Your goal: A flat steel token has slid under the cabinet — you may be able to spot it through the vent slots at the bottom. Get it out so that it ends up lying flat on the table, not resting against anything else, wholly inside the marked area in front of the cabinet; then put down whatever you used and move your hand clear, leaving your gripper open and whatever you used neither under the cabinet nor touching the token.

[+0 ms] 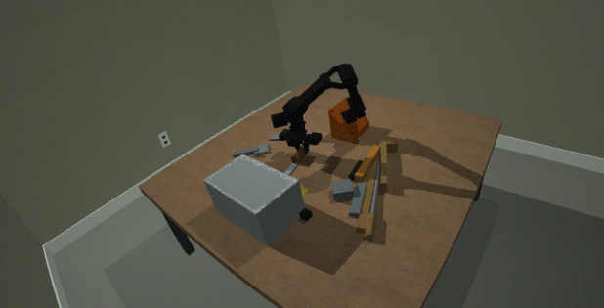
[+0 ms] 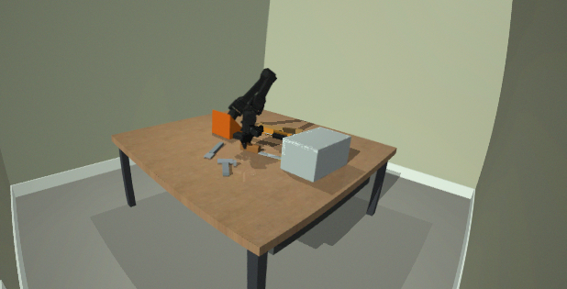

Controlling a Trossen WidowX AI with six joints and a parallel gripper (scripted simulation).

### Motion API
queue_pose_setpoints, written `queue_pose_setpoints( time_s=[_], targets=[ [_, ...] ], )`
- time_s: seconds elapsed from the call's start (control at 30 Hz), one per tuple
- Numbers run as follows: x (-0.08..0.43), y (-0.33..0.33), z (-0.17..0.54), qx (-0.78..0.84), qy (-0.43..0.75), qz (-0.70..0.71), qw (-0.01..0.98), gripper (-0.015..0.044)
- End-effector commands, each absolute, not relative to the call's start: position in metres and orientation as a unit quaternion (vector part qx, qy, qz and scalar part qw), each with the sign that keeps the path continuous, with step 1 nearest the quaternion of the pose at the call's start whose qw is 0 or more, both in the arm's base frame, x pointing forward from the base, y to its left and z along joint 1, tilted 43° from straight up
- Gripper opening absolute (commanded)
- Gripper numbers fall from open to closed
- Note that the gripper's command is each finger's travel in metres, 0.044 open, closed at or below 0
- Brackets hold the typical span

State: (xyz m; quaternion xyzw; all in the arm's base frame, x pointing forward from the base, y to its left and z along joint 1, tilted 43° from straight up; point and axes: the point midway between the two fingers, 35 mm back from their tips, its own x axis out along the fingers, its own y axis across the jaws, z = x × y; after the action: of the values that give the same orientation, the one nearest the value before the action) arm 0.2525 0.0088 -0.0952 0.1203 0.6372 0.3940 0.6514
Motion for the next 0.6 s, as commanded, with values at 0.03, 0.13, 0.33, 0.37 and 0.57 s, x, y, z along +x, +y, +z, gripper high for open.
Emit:
queue_pose_setpoints(
  time_s=[0.03, 0.13, 0.33, 0.37, 0.57],
  targets=[
    [0.261, 0.011, -0.094, 0.122, 0.637, 0.392, 0.652, 0.0000],
    [0.265, 0.013, -0.093, 0.123, 0.638, 0.391, 0.652, 0.0000],
    [0.273, 0.016, -0.092, 0.125, 0.638, 0.390, 0.652, 0.0000],
    [0.275, 0.016, -0.092, 0.125, 0.638, 0.389, 0.652, 0.0000],
    [0.283, 0.019, -0.091, 0.126, 0.638, 0.389, 0.652, 0.0000]
  ],
)
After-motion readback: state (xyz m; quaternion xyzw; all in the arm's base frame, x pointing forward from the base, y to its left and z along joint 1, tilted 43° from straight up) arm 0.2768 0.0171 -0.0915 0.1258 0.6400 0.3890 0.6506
